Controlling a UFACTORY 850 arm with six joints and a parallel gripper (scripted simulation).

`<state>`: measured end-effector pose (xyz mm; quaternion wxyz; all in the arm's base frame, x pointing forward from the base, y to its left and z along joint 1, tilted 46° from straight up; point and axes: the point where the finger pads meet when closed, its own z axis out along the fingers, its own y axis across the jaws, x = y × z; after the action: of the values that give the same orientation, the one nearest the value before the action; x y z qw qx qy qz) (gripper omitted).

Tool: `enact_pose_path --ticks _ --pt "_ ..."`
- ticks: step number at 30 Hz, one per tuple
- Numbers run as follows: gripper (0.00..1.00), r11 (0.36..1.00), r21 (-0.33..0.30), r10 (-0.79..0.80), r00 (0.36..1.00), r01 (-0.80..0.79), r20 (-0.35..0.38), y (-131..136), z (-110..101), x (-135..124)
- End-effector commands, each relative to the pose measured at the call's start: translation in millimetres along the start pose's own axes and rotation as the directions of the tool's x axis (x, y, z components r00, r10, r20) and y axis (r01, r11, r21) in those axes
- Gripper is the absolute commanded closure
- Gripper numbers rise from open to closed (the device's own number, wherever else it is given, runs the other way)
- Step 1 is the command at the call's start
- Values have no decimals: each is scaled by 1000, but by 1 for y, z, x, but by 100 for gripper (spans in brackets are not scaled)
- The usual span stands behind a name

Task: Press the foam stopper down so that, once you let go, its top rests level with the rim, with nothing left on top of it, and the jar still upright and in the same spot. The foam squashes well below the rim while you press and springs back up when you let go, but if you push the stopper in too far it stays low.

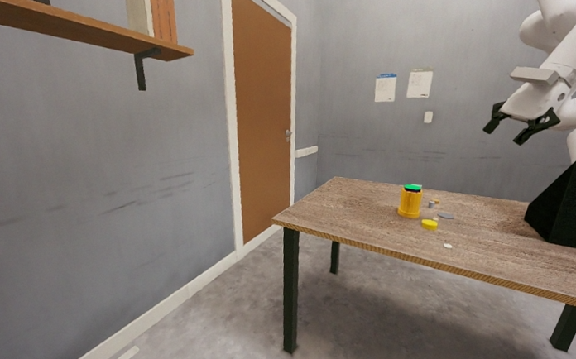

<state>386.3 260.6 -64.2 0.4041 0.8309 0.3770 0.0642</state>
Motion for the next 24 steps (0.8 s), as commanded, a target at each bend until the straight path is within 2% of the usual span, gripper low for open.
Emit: enact_pose_path --ticks 1,17,18,20,23,24 --pt "0 1000 0 1 1000 -1 -2 0 -1 1" --pt "0 1000 0 1 1000 -1 -2 0 -1 1" --pt "100 1000 1 3 1000 -3 -1 1 0 1" --pt "100 999 8 35 999 -36 22 10 10 3" --pt "100 980 29 190 972 -196 135 51 56 6" --pt "100 980 29 190 972 -196 135 57 62 8"
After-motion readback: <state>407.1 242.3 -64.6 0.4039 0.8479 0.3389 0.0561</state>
